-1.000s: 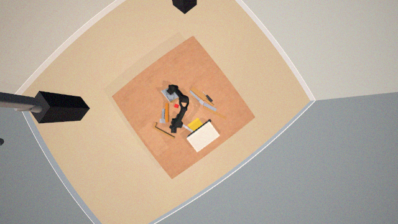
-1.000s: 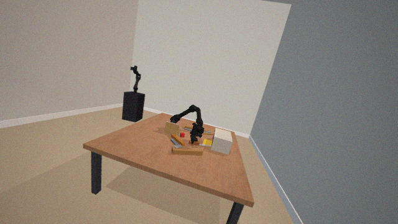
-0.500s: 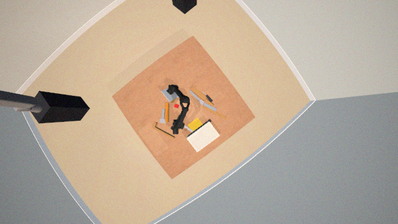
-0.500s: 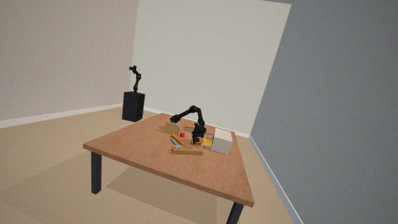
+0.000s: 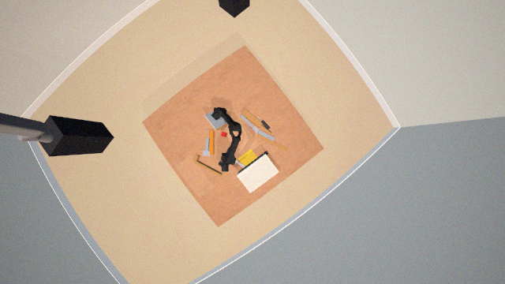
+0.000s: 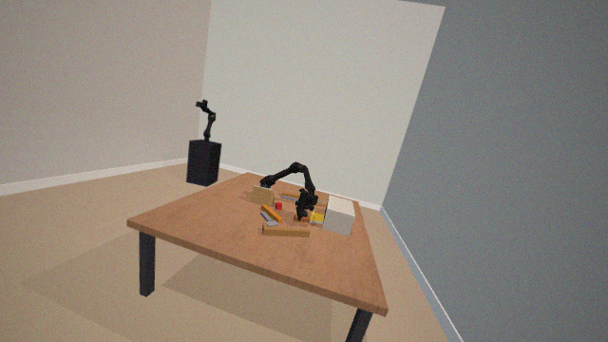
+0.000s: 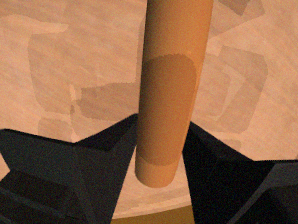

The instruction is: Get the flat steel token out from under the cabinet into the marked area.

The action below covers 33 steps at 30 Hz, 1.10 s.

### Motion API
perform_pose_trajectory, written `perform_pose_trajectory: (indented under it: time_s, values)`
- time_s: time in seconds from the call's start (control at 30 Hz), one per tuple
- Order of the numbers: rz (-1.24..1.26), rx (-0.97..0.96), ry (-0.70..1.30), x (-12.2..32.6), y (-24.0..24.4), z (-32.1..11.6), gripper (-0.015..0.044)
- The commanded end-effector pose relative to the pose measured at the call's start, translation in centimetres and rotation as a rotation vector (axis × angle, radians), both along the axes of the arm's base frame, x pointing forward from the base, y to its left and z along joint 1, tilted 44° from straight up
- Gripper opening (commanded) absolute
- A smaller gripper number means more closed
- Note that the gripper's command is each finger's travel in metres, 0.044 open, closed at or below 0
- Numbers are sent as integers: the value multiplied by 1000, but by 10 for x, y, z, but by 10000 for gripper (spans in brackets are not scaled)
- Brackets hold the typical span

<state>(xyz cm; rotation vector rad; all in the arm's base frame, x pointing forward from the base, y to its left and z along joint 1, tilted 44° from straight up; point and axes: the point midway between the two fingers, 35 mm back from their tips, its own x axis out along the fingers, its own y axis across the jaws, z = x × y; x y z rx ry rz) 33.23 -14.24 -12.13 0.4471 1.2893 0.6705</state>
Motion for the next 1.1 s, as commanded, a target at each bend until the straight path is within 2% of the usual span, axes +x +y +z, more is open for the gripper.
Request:
perform_pose_trajectory:
  time_s: [0.0,1.07]
  values:
    - [-1,-1,-5,7,0,2,0]
    - [-1,0,-6,33,6,11,0]
